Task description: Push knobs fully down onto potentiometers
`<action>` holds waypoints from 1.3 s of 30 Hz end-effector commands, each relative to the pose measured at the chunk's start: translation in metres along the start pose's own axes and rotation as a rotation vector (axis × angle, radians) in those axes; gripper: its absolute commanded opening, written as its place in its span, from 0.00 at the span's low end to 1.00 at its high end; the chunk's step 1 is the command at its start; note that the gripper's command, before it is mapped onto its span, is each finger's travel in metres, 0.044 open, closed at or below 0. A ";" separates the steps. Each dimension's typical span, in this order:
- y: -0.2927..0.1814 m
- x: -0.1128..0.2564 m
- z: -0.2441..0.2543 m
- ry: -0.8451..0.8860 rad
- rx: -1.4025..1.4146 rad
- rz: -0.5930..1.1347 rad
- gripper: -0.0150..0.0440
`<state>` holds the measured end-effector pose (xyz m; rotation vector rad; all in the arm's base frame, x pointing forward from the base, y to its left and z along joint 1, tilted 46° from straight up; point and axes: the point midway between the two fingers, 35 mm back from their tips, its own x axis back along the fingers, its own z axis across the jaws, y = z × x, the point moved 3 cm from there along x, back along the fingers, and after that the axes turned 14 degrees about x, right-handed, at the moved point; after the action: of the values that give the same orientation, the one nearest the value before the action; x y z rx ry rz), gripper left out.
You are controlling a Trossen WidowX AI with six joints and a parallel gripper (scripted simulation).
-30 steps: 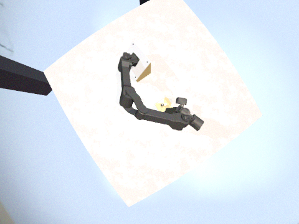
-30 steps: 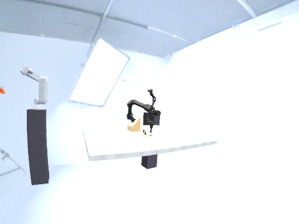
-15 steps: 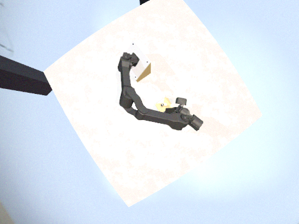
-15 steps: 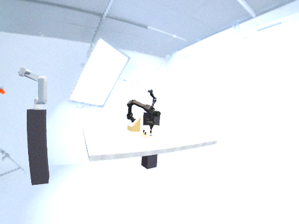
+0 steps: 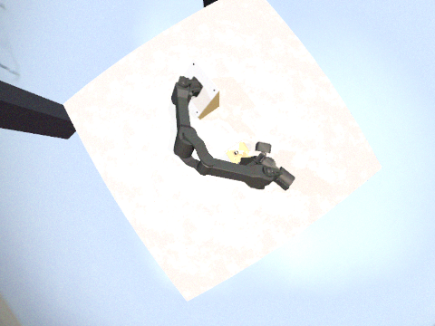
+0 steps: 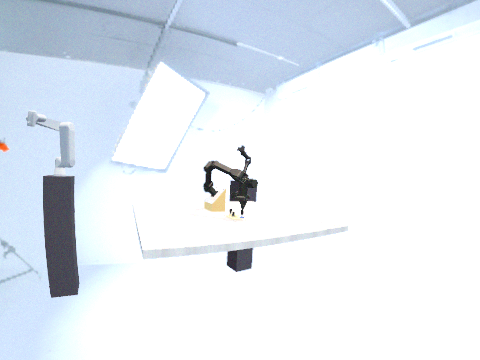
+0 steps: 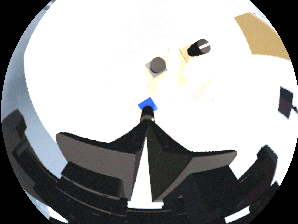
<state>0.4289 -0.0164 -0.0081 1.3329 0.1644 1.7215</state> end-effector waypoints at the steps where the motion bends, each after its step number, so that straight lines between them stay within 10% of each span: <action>1: 0.002 -0.020 0.003 -0.012 -0.026 -0.016 0.25; 39: 0.002 -0.024 0.003 -0.012 -0.026 -0.016 0.25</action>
<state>0.4289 -0.0200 -0.0115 1.3331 0.1656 1.7204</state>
